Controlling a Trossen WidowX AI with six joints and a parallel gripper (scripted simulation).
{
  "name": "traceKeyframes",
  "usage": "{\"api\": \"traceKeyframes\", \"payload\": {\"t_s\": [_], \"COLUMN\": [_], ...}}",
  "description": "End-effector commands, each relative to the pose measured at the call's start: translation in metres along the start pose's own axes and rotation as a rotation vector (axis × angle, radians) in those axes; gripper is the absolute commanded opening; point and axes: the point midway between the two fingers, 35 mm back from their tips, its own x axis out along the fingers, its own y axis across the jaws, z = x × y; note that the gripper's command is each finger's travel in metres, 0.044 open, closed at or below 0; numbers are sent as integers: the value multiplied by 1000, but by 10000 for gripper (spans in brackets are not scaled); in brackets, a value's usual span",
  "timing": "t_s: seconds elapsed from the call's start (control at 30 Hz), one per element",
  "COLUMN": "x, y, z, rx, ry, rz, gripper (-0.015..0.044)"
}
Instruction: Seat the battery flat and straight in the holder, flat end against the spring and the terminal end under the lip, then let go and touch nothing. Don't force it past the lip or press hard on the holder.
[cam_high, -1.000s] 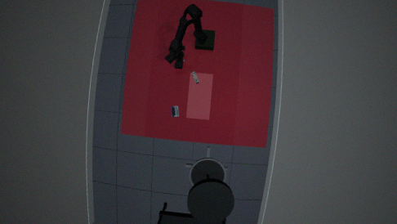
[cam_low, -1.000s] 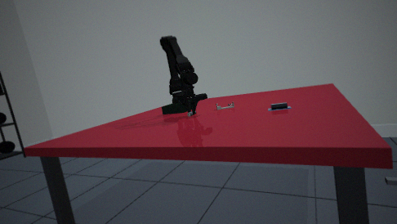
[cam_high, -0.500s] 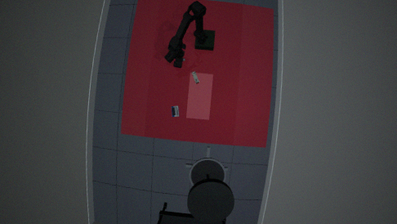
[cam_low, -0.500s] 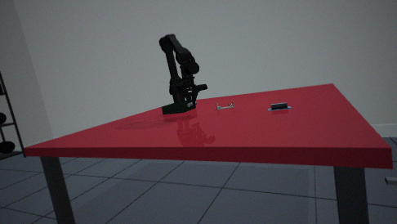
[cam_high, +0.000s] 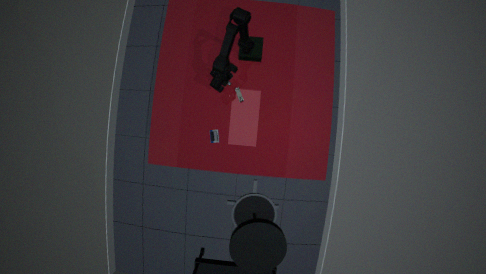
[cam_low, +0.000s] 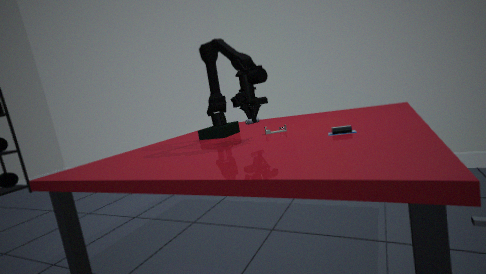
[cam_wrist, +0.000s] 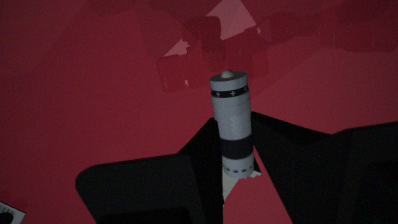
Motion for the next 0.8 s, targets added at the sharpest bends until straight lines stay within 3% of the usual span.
{"api": "traceKeyframes", "payload": {"t_s": [0.0, 0.5, 0.77], "x": [-5, -15, -11], "y": [8, 11, 10], "z": [-19, -106, -109], "rx": [109, 574, 593], "ry": [8, 13, -11], "rz": [6, -3, -14], "gripper": [64, 64, 64]}}
